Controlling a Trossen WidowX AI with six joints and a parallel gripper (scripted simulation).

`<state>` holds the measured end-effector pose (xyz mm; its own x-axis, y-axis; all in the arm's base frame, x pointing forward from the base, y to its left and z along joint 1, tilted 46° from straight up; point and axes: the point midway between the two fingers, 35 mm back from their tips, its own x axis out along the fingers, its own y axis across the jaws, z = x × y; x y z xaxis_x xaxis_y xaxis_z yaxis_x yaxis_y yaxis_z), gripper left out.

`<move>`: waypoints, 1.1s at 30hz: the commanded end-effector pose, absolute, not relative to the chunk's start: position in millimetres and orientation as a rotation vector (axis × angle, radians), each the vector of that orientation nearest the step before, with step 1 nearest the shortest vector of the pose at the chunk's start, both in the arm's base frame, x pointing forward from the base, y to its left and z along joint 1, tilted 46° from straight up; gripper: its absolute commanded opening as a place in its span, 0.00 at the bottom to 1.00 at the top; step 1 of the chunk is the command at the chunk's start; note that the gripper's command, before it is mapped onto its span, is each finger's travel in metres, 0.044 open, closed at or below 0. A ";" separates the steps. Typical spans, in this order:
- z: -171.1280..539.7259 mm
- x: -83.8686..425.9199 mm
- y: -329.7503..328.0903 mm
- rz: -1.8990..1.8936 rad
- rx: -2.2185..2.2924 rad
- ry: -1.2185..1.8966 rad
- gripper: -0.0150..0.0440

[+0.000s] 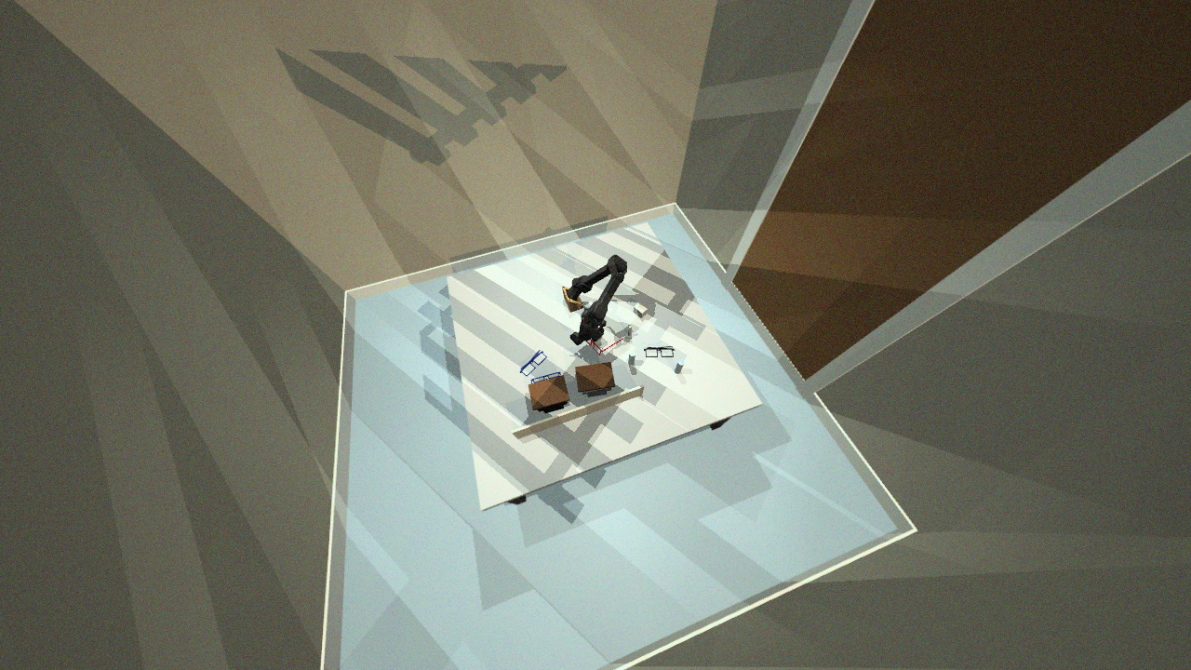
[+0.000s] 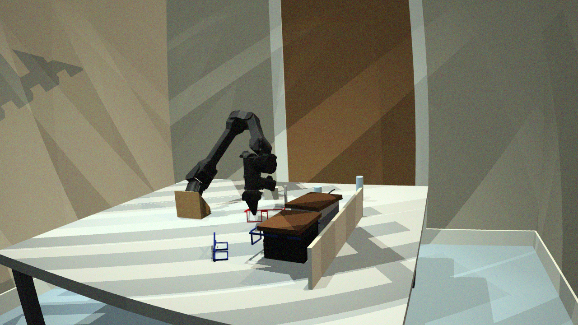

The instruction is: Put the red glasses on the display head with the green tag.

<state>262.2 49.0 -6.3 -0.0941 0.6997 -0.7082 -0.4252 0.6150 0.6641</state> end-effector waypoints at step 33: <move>-5.3 262.8 47.4 0.958 0.257 1.373 0.25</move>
